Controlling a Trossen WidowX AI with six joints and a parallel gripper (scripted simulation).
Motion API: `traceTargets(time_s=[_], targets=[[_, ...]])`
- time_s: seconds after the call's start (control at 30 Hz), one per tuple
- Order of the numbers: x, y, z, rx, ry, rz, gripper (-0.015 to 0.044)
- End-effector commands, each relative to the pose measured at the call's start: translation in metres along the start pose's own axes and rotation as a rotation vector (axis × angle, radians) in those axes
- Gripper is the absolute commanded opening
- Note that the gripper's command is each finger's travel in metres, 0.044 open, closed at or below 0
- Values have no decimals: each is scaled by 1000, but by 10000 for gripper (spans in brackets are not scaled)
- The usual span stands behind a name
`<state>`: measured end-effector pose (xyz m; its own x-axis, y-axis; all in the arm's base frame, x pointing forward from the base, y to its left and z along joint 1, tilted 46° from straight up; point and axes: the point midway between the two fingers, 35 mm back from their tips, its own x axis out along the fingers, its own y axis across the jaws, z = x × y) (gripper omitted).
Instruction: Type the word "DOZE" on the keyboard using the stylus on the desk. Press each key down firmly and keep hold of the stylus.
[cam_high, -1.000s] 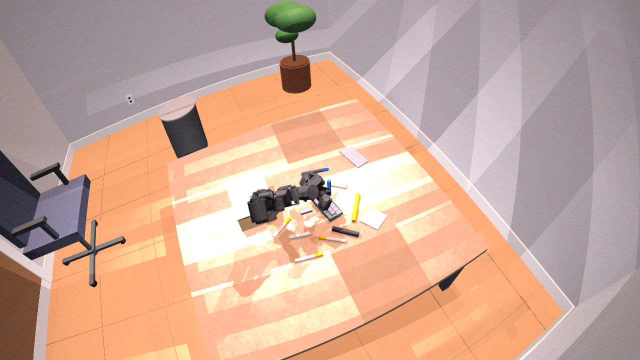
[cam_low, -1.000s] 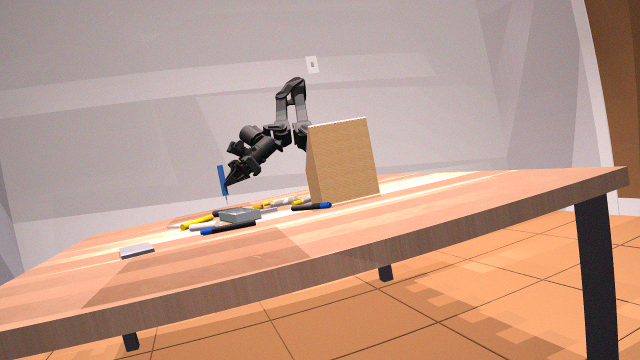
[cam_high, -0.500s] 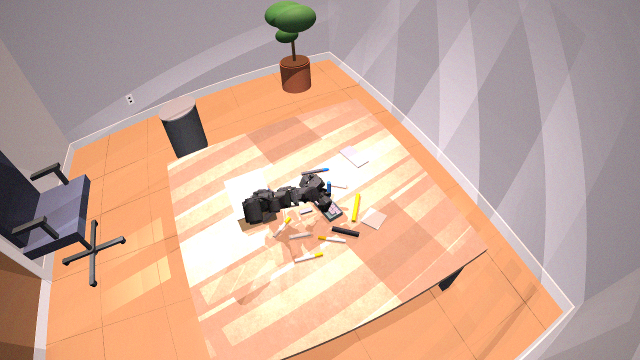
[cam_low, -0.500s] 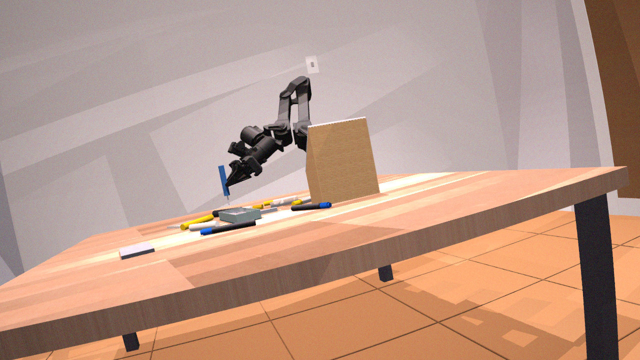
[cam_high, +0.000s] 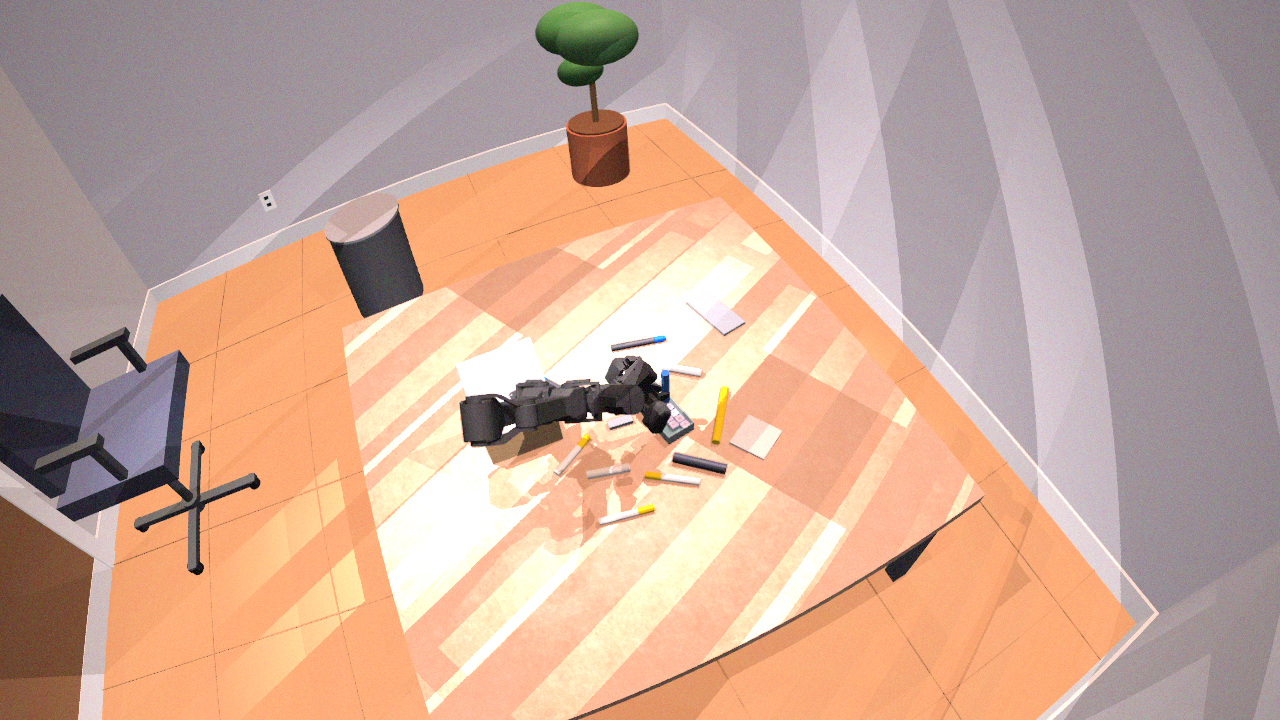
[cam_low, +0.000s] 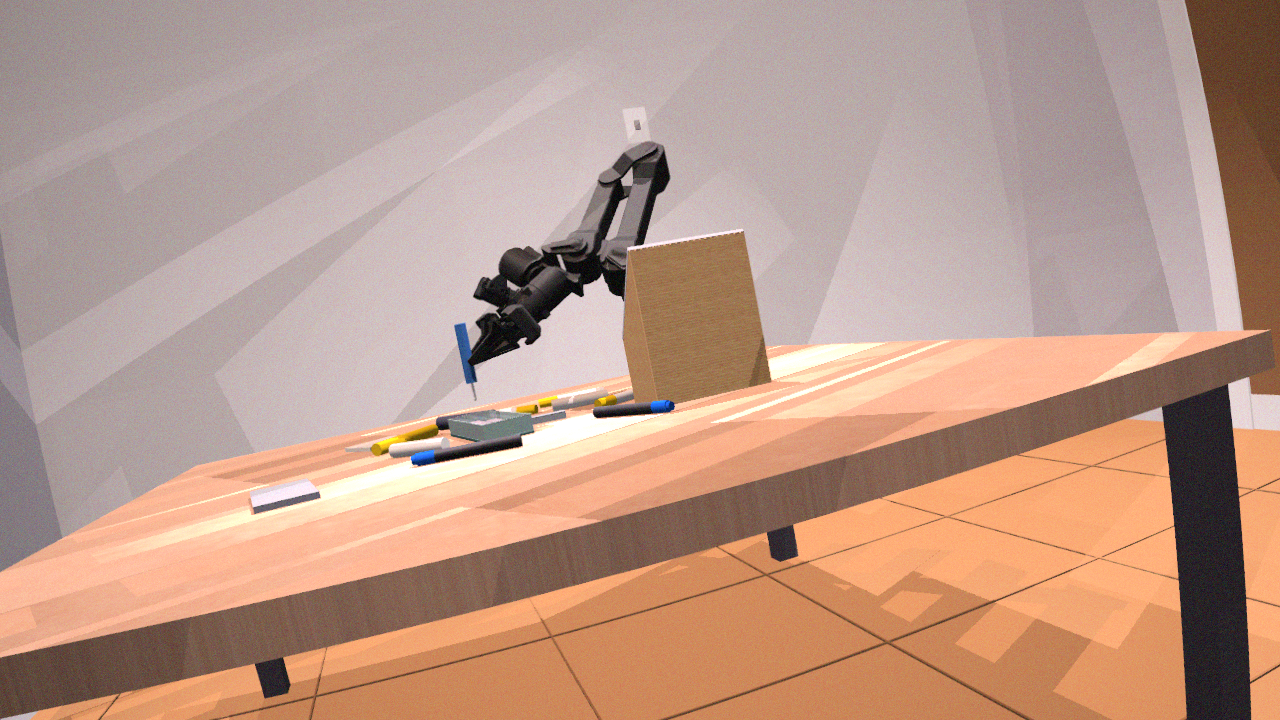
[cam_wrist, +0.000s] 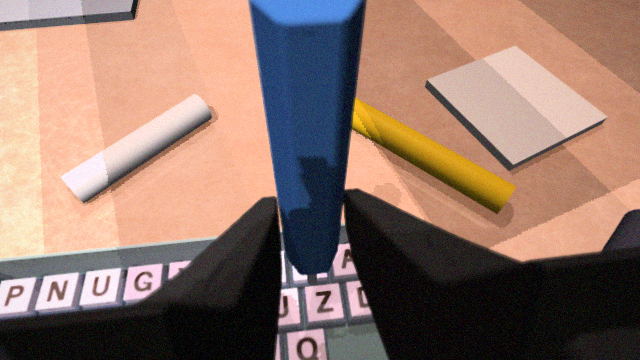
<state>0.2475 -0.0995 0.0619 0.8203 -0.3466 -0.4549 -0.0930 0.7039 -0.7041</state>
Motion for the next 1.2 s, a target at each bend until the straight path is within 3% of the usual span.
traceTargets(time_s=[0.0, 0.53, 0.63, 1.17], targets=[[-1, -3, 2, -4, -9, -1, 0], [10, -3, -16, -5, -7, 0, 0], [10, -3, -16, -5, -7, 0, 79], [15, -2, -25, -5, -7, 0, 81]])
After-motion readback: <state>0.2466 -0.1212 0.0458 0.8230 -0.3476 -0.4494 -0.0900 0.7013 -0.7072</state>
